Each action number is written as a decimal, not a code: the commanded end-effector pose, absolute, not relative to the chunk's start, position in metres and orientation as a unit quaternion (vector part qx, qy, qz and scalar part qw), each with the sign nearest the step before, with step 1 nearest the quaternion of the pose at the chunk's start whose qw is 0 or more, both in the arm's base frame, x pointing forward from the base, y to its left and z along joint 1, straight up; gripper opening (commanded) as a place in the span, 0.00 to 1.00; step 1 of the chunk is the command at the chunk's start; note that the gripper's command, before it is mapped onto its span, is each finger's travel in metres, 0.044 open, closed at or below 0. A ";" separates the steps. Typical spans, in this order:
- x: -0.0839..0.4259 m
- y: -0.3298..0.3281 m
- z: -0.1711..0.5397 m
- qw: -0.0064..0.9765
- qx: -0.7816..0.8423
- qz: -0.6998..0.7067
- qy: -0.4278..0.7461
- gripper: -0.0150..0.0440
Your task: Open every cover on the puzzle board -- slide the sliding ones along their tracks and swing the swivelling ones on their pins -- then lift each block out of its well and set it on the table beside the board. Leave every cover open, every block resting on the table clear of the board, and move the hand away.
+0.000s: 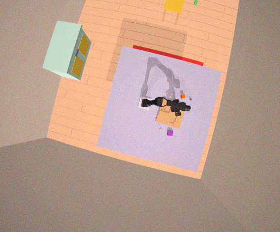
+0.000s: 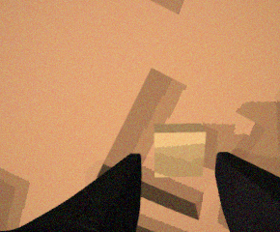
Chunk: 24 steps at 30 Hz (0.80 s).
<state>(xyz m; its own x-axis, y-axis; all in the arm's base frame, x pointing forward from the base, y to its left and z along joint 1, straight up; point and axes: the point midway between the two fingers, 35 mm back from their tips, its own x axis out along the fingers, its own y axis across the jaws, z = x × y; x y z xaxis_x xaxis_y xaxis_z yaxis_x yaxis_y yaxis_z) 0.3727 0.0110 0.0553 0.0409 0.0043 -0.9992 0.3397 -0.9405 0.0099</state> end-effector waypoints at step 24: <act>0.373 0.011 0.047 0.123 0.711 -0.682 0.121 0.39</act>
<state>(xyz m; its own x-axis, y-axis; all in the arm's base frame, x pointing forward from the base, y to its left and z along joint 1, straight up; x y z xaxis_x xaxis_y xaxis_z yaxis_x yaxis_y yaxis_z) 0.3729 0.0110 0.0470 0.0400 0.0043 -0.9992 0.3397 -0.9405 0.0096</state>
